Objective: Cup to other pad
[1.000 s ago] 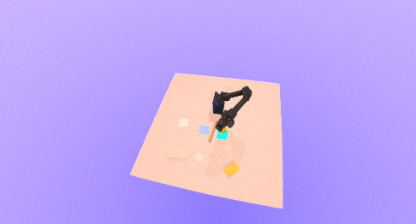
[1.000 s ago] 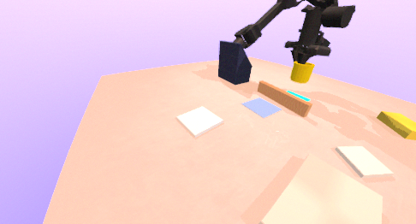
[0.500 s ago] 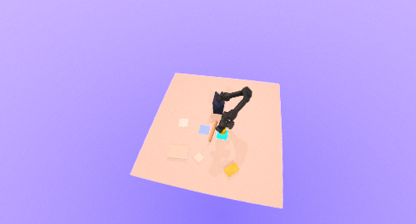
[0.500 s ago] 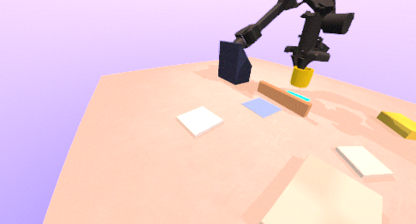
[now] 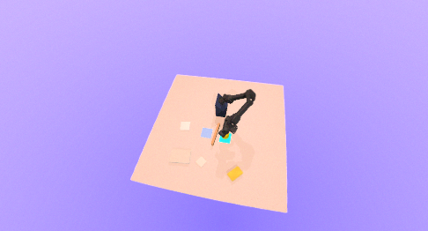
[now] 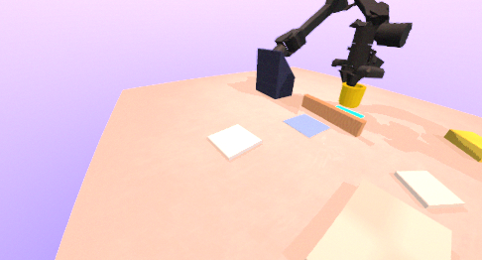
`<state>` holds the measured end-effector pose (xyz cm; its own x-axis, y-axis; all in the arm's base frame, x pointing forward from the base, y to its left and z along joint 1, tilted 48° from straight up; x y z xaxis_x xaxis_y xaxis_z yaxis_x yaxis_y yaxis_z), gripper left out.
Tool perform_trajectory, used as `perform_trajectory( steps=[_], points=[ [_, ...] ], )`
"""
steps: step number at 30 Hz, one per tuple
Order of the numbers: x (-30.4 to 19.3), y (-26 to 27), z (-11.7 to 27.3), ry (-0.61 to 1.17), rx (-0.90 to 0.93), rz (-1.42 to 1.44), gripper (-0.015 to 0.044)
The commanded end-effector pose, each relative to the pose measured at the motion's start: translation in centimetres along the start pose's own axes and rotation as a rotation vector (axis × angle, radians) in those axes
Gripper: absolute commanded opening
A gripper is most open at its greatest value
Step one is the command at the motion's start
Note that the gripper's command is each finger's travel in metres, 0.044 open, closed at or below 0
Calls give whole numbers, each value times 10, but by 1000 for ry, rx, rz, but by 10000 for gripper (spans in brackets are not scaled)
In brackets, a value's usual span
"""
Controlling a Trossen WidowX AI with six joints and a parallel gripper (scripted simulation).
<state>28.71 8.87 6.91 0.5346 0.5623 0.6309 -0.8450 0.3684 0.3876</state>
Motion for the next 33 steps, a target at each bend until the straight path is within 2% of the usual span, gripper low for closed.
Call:
perform_trajectory(
  steps=[1,20,33],
  points=[
    [-2,1,-5,-1,5,-11,0],
    [-2,3,-30,-3,7,-11,0],
    [0,2,-29,-3,3,0,0]
  ],
)
Point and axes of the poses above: the point midway between the two fingers, 35 mm back from their tips, its own z axis back along the fingers, its own y axis across the jaws, x = y × z, the point moved 2 cm from there along z, back along the fingers, and after that the axes turned 4 degrees about -z, right-handed, at the moved point
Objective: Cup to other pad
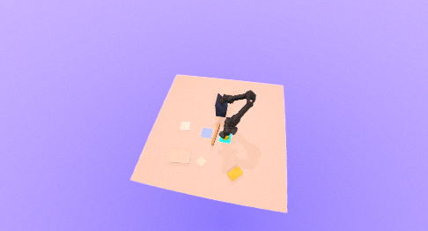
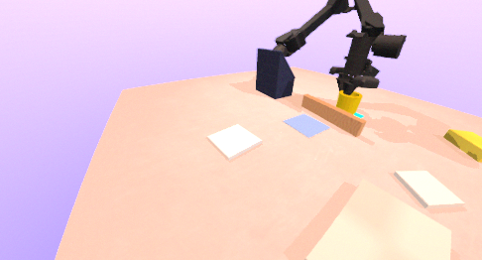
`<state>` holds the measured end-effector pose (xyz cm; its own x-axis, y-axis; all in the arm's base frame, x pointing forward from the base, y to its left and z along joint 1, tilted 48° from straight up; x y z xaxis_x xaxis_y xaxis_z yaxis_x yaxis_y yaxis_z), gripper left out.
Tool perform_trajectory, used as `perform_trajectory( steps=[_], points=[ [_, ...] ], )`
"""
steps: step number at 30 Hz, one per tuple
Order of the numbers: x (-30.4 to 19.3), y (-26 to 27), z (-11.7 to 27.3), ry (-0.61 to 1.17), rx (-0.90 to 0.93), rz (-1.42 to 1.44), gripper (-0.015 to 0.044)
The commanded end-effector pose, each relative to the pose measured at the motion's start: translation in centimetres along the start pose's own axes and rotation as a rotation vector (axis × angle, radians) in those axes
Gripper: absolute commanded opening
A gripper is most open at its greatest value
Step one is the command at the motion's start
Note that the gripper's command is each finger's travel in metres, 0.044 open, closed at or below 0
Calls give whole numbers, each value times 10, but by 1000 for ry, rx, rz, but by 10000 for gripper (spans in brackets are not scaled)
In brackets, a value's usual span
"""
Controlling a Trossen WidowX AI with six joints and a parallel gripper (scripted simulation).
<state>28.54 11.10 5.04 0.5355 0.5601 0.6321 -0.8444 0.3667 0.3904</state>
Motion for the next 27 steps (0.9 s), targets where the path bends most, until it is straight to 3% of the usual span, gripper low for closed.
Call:
perform_trajectory(
  steps=[1,7,27],
  points=[
    [0,0,0,0,0,1,0],
    [0,0,0,0,0,1,146],
    [-1,-1,19,3,0,-3,146]
  ],
)
Point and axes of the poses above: the point midway between the two fingers, 35 mm back from their tips, its own z axis back along the fingers, its own y axis across the jaws, x = y × z, the point moved 2 cm from there along z, back along the fingers, and after that the axes turned 4 degrees about -z, right-handed, at the moved point
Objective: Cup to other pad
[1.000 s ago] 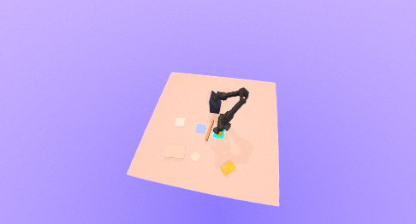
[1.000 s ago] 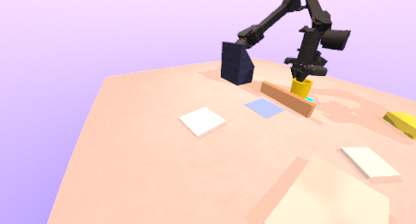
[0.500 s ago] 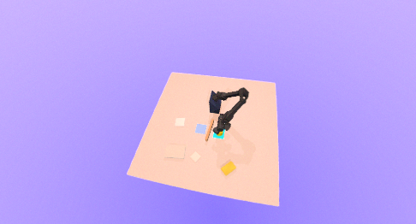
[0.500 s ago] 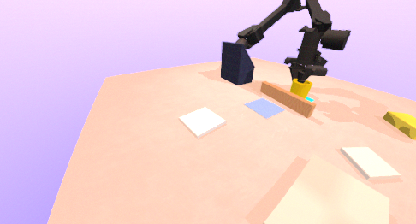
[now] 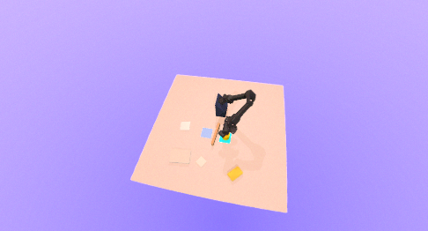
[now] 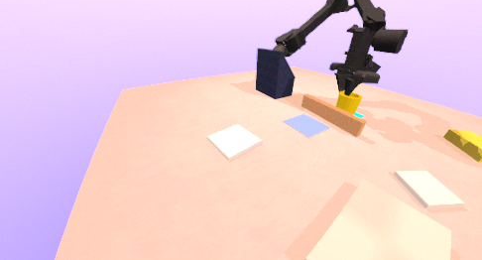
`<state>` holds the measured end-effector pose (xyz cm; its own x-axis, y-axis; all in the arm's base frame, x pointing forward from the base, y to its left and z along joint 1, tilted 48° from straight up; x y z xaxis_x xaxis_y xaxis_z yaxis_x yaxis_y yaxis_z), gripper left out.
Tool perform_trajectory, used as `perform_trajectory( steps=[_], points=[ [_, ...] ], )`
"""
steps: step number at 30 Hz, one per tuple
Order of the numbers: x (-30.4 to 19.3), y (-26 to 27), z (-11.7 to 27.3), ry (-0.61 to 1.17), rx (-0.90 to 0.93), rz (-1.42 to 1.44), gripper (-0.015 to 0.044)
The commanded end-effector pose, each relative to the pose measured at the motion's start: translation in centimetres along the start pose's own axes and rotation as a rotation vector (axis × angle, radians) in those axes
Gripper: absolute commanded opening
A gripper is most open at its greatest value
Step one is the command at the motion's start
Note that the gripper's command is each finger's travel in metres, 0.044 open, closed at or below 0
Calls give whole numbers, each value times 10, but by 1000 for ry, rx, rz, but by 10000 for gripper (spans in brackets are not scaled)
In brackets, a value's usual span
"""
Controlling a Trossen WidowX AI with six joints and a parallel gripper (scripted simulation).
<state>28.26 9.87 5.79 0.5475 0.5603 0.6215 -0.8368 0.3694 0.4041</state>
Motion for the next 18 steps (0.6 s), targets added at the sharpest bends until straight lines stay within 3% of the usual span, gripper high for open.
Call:
perform_trajectory(
  steps=[1,18],
  points=[
    [2,-2,6,-5,-7,11,146],
    [-2,0,28,-5,-5,5,146]
  ],
)
Point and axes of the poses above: the point midway between the two fingers, 35 mm back from their tips, its own z axis back along the fingers, its own y axis across the jaws, x = y × z, the point moved 2 cm from there along z, back along the fingers, and after that the axes turned 4 degrees about -z, right-handed, at the moved point
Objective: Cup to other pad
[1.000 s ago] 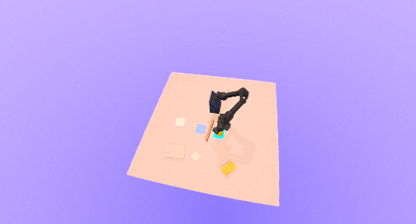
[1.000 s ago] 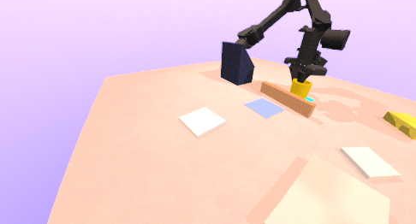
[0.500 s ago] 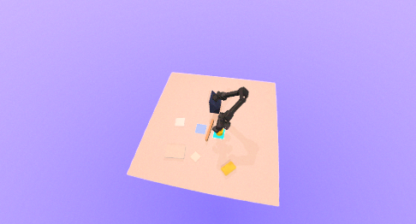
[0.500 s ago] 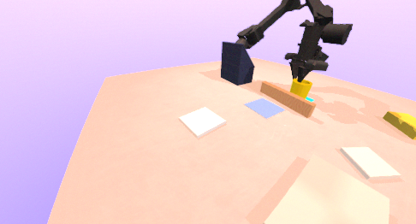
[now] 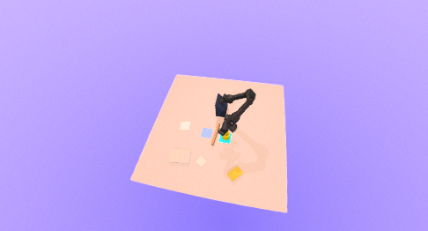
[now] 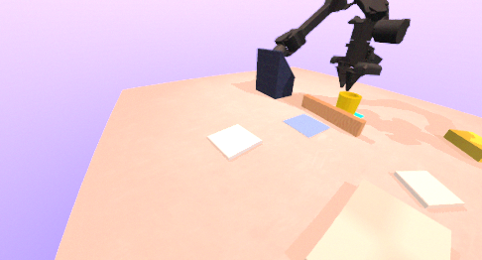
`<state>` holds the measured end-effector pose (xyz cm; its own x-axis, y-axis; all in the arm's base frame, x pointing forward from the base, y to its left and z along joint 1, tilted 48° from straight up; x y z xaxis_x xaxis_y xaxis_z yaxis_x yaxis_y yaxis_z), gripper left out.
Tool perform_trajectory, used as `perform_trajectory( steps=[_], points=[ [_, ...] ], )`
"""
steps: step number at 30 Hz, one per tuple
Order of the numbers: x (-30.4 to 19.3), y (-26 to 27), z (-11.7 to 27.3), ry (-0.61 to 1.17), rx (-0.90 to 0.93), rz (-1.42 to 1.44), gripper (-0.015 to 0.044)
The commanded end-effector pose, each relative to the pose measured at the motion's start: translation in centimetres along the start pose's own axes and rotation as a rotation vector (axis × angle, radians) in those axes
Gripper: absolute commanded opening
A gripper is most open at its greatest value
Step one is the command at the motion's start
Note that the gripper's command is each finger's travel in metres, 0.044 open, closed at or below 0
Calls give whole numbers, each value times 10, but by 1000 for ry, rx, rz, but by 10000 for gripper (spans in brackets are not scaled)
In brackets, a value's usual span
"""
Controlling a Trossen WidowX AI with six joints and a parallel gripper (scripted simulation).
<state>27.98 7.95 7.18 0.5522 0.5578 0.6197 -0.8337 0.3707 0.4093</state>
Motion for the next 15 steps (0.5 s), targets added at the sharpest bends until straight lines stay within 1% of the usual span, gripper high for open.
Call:
perform_trajectory(
  steps=[1,6,15],
  points=[
    [2,-1,6,-5,-7,11,146],
    [-1,1,11,-5,-7,10,146],
    [-2,1,8,-2,0,0,383]
  ],
)
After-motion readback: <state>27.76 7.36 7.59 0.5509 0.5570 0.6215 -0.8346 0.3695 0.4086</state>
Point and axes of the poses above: the point midway between the two fingers, 35 mm back from their tips, its own z axis back along the fingers, its own y axis across the jaws, x = y × z, the point moved 2 cm from there along z, back along the fingers, and after that the axes turned 4 degrees about -z, right-handed, at the moved point
